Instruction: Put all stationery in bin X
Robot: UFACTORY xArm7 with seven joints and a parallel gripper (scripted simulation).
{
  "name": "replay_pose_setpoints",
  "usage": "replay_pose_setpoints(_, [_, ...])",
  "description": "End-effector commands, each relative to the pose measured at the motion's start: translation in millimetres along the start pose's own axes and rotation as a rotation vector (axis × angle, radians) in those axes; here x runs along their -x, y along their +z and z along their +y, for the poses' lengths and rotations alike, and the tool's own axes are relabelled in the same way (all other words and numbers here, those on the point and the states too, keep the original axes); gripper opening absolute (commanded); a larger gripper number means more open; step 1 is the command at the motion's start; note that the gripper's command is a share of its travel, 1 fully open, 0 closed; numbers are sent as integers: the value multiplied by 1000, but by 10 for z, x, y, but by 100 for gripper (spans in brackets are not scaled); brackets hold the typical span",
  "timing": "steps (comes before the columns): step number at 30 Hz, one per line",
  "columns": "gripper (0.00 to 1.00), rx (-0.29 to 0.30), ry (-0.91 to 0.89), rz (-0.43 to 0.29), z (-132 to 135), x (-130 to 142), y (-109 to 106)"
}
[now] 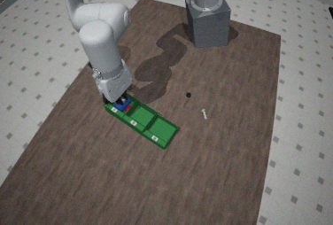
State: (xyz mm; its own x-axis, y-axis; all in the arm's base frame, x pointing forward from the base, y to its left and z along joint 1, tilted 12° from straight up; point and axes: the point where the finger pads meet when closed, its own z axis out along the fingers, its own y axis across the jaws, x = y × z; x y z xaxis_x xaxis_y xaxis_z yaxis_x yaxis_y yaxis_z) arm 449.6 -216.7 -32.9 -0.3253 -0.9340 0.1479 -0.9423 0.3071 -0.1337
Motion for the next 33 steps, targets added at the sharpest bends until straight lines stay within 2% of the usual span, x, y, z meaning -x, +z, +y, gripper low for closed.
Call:
replay_pose_setpoints(1, [0,-4,0,1,-19,1,71])
replay_pose_setpoints(15, [0,-4,0,1,-20,2,75])
replay_pose_setpoints(16, [29,-4,0,1,-20,2,75])
replay_pose_setpoints(33, [29,-5,0,1,-20,2,75])
